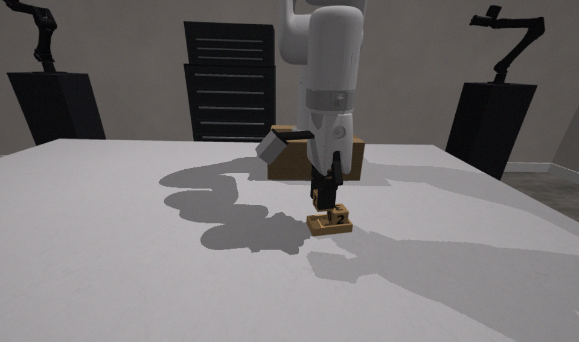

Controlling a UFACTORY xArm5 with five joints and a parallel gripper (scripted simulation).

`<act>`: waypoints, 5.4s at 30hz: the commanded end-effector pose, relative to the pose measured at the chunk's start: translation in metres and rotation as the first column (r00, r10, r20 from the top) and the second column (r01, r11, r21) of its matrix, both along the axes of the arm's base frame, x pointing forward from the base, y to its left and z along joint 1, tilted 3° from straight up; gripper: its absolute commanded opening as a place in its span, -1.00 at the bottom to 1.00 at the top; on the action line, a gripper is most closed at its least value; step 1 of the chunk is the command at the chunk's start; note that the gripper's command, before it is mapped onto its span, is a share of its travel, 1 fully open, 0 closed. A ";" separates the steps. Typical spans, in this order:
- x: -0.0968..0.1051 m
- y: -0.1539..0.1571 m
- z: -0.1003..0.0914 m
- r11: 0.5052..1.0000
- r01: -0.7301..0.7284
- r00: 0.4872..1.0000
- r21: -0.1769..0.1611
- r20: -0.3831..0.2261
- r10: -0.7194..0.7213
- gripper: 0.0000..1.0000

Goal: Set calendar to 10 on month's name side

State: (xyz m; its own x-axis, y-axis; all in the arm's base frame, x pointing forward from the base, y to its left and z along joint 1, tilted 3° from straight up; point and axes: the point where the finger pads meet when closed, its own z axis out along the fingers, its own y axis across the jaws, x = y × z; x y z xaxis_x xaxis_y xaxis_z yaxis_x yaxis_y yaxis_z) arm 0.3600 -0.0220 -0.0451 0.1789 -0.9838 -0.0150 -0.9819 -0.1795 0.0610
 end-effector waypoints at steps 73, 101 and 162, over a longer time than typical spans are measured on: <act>0.001 0.000 0.001 1.000 0.000 1.000 0.000 0.003 0.000 -0.43; 0.001 0.000 0.001 1.000 0.000 1.000 0.000 0.003 0.000 -0.43; 0.000 0.001 -0.022 1.000 0.000 1.000 0.000 0.003 0.000 -0.43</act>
